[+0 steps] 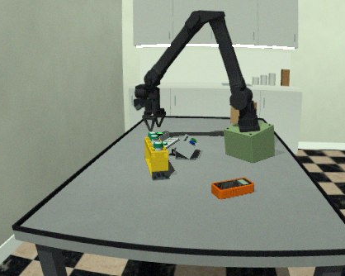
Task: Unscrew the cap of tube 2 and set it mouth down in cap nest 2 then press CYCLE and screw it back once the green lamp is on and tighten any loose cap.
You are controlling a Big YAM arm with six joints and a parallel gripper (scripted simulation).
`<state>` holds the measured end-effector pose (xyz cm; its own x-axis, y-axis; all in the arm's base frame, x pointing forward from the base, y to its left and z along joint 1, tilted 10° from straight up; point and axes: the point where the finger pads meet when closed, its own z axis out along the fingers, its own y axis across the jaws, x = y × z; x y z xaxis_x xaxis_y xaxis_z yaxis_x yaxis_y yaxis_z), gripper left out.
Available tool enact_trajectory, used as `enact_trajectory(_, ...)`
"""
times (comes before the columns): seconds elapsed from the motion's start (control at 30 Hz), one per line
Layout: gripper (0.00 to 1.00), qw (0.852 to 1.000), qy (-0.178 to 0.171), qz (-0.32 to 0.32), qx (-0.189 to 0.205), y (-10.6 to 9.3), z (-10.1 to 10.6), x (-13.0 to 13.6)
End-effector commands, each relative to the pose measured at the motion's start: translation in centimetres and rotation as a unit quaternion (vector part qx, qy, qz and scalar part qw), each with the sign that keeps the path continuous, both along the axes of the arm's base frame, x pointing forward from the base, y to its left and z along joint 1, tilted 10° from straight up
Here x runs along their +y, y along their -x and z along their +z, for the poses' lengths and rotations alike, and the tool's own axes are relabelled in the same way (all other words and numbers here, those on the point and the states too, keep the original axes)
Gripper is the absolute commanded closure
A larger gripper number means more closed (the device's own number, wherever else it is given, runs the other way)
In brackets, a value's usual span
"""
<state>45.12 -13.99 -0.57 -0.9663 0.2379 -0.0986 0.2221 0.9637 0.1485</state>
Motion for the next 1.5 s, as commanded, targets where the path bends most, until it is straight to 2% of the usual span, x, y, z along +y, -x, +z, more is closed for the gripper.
enact_trajectory(0.0,0.00,1.000,0.004,0.002,-0.013,-1.0,0.9,-0.4)
enact_trajectory(1.23,0.00,1.000,0.004,0.002,-0.013,-1.0,0.9,-0.4)
enact_trajectory(1.27,0.53,1.000,0.002,0.010,-0.006,0.5,1.6,0.5)
enact_trajectory(1.47,0.53,1.000,0.000,0.003,-0.004,3.6,5.1,2.3)
